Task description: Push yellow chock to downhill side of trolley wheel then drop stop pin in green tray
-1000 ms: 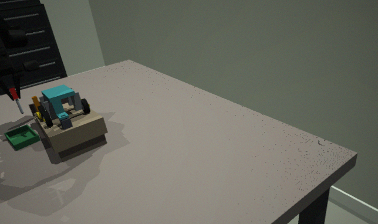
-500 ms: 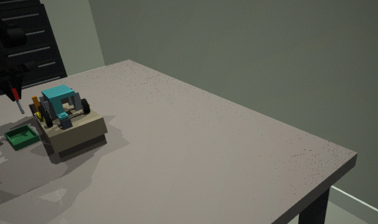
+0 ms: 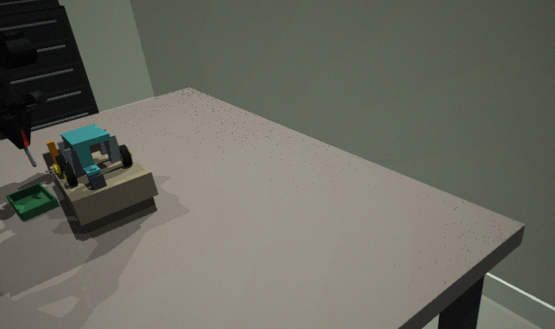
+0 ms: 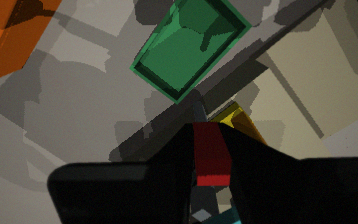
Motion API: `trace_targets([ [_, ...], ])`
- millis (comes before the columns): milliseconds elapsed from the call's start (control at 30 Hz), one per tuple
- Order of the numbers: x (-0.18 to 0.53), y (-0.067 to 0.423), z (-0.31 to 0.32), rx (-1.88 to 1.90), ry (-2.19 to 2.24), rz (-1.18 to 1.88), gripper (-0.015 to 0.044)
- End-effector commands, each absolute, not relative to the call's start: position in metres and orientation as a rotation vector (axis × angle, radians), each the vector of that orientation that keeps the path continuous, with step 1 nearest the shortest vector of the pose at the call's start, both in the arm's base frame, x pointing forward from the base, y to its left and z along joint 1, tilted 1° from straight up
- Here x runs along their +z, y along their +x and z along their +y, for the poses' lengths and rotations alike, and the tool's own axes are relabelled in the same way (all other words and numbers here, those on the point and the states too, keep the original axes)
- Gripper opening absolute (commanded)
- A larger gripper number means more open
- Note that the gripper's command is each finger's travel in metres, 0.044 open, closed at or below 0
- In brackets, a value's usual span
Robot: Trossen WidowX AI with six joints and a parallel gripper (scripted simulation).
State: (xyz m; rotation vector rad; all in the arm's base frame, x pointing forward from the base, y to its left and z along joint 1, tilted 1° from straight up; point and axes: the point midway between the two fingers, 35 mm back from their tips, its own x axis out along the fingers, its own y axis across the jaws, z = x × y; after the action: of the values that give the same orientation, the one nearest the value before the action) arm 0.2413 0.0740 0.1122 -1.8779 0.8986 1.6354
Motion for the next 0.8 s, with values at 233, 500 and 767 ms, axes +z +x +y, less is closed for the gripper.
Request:
trace_targets([
  [233, 0.1143, 0.2415, 0.0724, 1.882, -2.044, 0.585, 0.0000],
  [500, 0.1145, 0.2420, 0.0708, 2.041, -2.150, 0.328, 0.0000],
  [767, 0.1150, 0.2427, 0.0693, 2.170, -2.248, 0.038, 0.0000],
])
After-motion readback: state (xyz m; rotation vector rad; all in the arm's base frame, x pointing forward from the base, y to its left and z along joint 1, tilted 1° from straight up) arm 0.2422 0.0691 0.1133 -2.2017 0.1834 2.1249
